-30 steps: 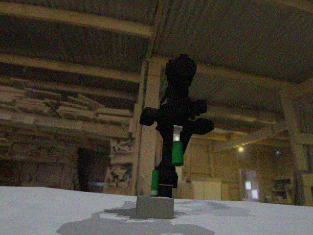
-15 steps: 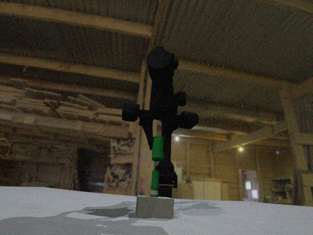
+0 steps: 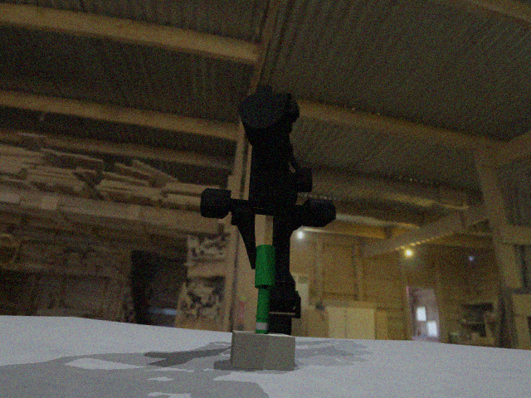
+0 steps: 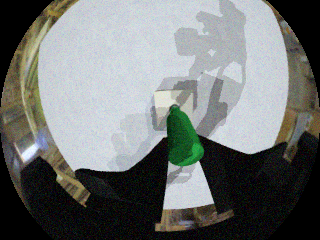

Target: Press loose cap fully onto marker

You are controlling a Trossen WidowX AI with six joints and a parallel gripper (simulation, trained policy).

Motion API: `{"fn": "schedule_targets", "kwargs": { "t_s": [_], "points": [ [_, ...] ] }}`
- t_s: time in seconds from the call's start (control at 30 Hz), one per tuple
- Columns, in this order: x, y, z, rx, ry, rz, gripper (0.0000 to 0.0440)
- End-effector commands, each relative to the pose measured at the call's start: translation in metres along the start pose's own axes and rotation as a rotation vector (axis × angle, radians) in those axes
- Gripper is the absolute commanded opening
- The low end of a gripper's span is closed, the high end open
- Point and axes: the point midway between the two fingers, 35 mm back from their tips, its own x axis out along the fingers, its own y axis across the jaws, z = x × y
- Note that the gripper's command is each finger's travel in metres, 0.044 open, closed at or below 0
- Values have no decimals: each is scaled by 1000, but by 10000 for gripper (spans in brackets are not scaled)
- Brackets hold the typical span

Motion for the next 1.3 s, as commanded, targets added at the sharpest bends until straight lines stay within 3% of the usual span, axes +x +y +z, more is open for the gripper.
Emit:
{"fn": "schedule_targets", "kwargs": {
  "t_s": [0.0,0.4,0.5,1.0,1.07,1.27],
  "points": [
    [10,0,-1,-2,20,13,0],
    [47,-2,-2,-33,66,33,1],
    [54,-3,-4,-36,82,30,80],
    [57,0,-16,-47,122,55,154],
    [55,2,-19,-50,123,62,180],
    [48,4,-24,-61,107,61,332]
  ]
}}
